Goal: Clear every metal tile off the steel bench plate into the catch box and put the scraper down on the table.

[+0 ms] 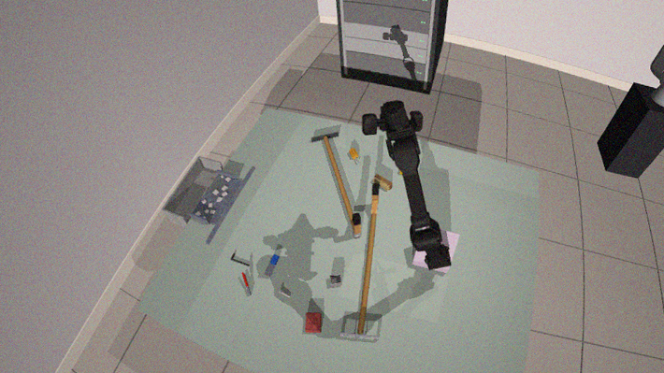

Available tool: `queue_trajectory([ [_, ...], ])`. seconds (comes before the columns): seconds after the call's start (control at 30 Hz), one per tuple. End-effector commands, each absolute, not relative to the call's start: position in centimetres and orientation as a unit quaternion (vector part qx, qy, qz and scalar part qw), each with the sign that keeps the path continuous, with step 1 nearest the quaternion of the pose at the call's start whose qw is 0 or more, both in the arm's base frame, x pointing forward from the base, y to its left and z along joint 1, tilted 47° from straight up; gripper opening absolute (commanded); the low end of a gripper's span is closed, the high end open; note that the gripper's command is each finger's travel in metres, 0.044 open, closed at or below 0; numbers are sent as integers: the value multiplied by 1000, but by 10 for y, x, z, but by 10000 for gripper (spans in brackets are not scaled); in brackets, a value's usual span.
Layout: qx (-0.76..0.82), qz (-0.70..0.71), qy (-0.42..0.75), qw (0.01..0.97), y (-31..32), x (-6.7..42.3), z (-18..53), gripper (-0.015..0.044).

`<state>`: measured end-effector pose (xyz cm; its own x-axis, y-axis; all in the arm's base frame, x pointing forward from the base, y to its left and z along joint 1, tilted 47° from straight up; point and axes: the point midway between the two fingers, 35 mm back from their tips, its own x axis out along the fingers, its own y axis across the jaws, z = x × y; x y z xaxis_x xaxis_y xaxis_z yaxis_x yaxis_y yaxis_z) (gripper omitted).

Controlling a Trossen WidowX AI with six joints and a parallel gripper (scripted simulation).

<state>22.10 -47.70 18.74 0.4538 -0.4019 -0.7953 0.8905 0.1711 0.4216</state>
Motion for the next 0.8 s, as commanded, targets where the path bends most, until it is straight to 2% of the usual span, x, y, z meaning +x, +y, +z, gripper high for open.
queue_trajectory([
  [0.0,459,-438,281,720,-472,225,181,0],
  [0.77,449,-385,353,725,-450,242,149,0],
])
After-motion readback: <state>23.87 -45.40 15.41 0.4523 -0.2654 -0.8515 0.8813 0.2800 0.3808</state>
